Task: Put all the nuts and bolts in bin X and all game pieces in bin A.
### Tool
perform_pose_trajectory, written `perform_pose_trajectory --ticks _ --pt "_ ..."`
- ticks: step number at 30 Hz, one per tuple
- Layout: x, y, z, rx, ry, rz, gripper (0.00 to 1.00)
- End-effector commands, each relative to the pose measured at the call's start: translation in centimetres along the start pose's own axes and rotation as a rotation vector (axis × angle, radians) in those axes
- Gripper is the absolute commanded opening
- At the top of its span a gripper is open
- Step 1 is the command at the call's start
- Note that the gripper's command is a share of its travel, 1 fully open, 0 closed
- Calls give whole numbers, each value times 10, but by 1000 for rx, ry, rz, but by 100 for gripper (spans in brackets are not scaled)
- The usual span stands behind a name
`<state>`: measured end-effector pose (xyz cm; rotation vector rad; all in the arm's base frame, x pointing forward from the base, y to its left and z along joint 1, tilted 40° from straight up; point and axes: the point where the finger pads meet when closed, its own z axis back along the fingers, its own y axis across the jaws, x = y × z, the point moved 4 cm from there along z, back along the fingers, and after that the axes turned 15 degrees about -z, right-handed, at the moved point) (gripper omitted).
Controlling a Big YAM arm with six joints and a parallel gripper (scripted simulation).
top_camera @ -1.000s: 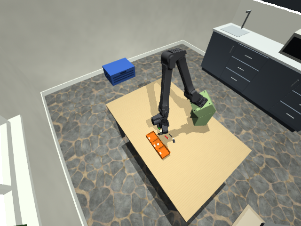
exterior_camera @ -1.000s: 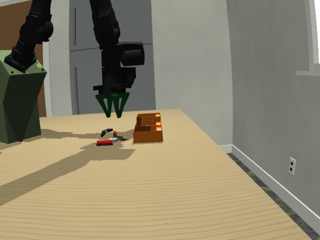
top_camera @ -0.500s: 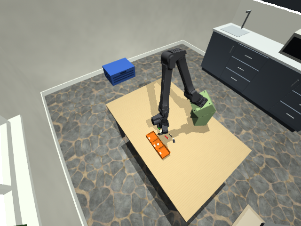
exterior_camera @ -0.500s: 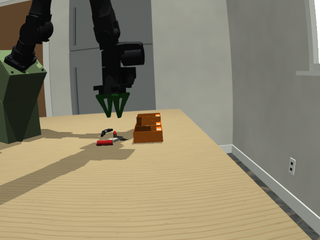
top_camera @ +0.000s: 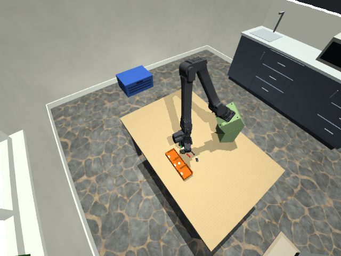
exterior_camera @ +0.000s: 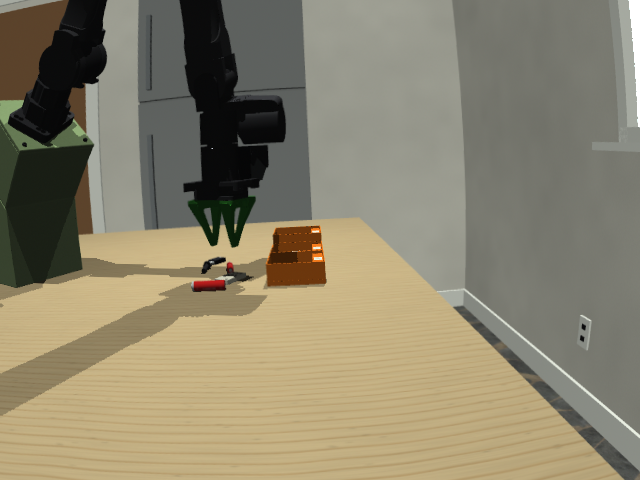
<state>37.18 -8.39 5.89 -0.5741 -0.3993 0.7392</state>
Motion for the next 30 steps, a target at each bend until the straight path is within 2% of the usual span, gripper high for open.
perform_pose_trajectory --ticks 1,9,11,13,14,22,23,25,30 --pt "1 -11 -10 -20 -9 -3 39" --pt "2 -16 -41 -17 -6 -2 39" --pt "2 -17 -42 -18 -5 -2 39" --pt "5 -26 -37 -42 -21 -10 39" --pt "3 -20 -43 -25 -11 -5 39" --pt "0 -14 -54 -16 -5 -2 39" --pt "0 -14 -54 -15 -4 -2 39" --pt "3 -25 -45 -44 -21 -13 39" --pt "3 -21 -47 -31 -15 -9 39"
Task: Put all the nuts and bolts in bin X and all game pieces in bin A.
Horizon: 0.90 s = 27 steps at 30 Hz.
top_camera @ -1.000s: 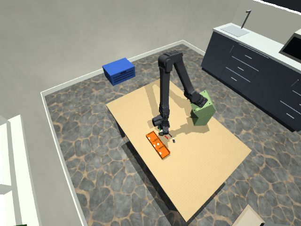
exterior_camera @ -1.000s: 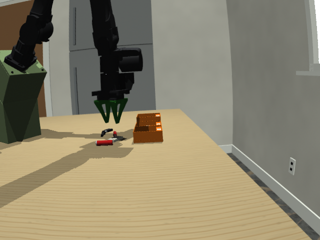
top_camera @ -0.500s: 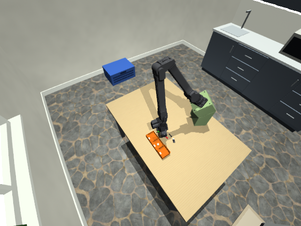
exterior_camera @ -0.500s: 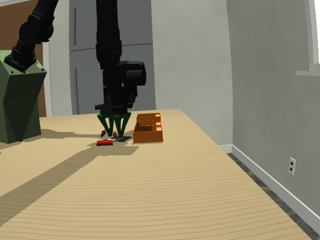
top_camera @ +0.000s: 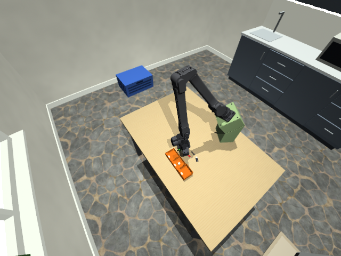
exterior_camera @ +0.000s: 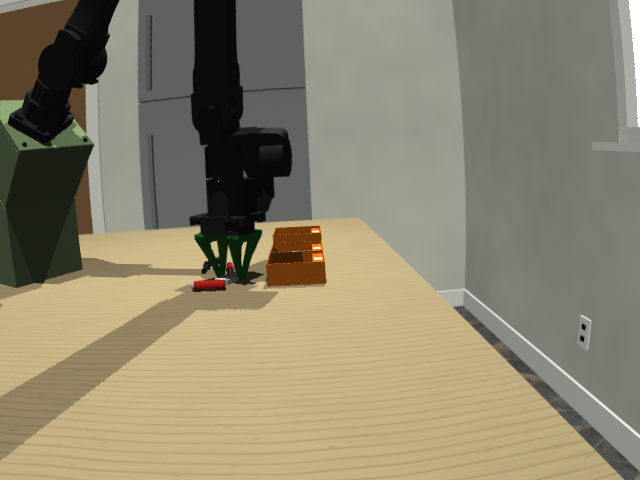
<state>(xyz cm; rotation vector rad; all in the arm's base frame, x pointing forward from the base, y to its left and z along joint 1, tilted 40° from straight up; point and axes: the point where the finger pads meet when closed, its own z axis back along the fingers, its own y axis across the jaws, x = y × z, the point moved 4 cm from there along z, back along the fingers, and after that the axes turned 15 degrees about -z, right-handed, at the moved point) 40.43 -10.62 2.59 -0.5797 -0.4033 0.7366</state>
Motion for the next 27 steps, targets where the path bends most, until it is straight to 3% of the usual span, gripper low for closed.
perform_pose_trajectory --ticks 1,22,23,27 --pt "1 -9 3 -21 -13 -6 39" --pt "0 9 3 -2 -10 1 39" --pt "0 4 2 -7 -9 0 20" --pt "0 4 2 -7 -9 0 20"
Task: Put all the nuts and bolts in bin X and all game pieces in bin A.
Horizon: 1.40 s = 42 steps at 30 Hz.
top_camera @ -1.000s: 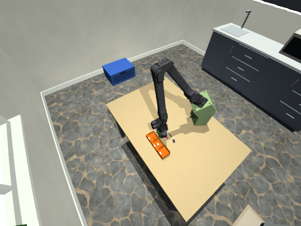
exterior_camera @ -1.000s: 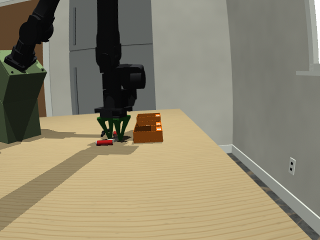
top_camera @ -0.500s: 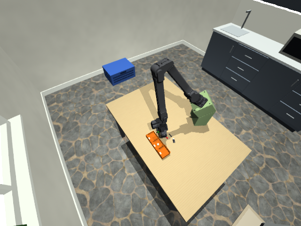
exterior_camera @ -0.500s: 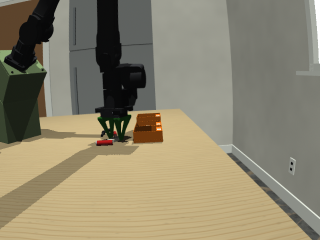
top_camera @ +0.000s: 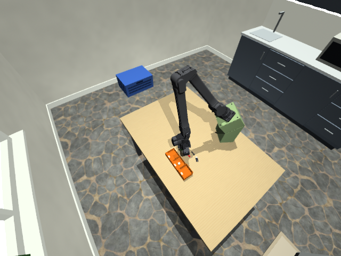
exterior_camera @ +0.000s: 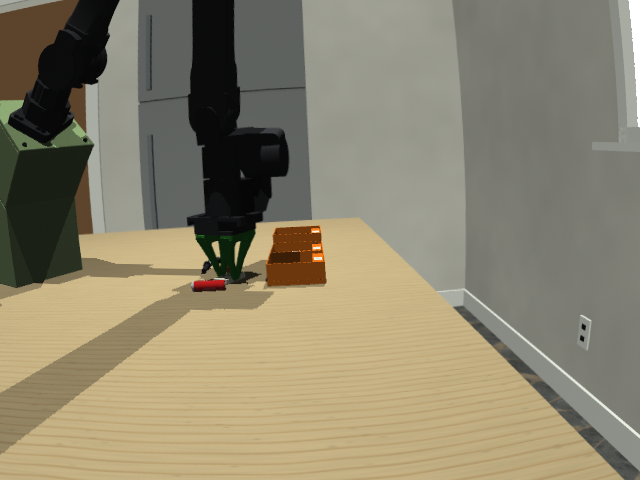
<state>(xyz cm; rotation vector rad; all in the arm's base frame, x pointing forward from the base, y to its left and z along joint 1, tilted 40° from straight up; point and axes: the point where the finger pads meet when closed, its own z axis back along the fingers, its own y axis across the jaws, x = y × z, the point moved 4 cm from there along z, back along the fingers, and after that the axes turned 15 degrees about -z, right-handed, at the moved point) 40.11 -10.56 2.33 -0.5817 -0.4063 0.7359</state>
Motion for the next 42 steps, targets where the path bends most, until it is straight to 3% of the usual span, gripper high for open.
perform_pose_trajectory --ticks 1,27,42 --pt "2 0 2 -4 -7 0 20" --pt "2 1 3 -4 -7 0 20" --pt "5 2 57 -5 -14 -1 20"
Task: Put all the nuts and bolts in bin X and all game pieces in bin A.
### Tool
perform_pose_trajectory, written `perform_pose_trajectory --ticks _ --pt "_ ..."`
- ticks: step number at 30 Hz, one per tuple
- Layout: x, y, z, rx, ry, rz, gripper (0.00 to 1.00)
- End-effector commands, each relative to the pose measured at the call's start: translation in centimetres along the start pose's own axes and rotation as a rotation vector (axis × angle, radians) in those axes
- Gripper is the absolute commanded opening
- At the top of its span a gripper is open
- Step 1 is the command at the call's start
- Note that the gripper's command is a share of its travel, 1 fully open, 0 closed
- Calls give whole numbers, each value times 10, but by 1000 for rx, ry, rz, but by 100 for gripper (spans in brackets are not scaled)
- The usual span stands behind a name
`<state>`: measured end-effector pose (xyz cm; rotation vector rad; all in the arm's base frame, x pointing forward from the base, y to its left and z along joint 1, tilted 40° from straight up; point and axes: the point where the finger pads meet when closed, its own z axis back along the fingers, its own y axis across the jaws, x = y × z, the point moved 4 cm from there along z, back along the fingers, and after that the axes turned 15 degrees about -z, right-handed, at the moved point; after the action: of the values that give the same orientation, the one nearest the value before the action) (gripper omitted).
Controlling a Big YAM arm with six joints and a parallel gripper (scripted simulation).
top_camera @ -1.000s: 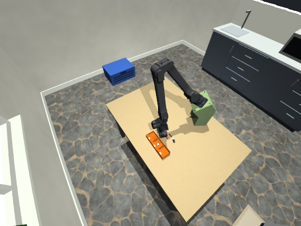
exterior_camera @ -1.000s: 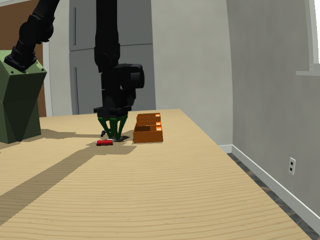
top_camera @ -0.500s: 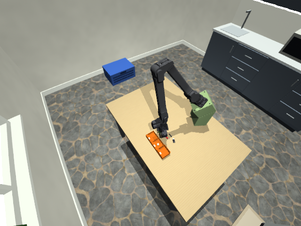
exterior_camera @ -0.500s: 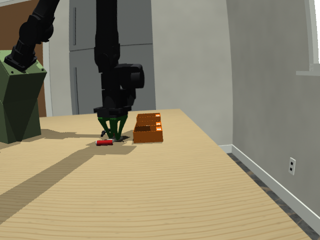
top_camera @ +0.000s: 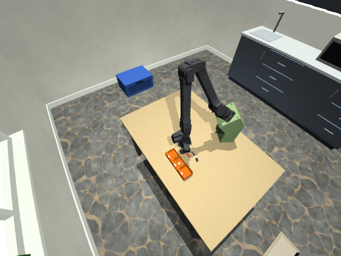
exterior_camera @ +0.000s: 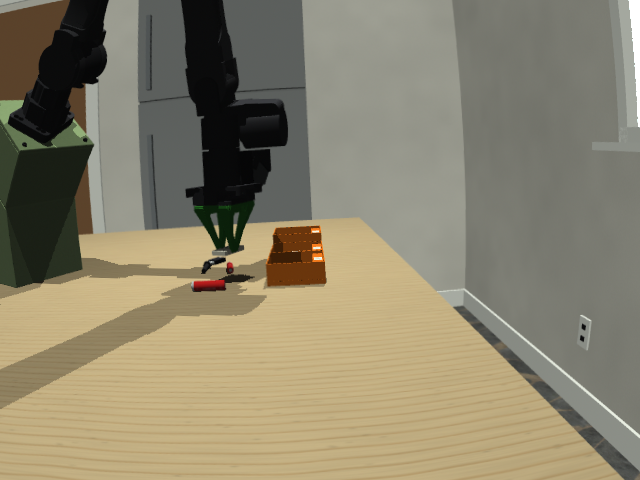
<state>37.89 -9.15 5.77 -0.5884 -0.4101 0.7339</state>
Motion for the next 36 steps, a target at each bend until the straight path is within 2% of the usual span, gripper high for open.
perform_pose_trajectory --ticks 1,5,9,11,19,21,25,27,32,36 --pt "5 4 14 3 -13 0 20" --pt "5 4 24 3 -13 -1 20" --pt "5 4 25 3 -14 -1 20" --pt "3 11 19 22 -2 6 20" --pt "4 8 20 12 -8 6 20" --pt "5 3 31 2 -13 -1 20" --pt "6 2 31 1 -15 1 20" --pt "21 1 25 12 -6 3 20" --pt "52 -3 25 10 -8 3 20" --pt "56 -4 25 10 -9 3 20"
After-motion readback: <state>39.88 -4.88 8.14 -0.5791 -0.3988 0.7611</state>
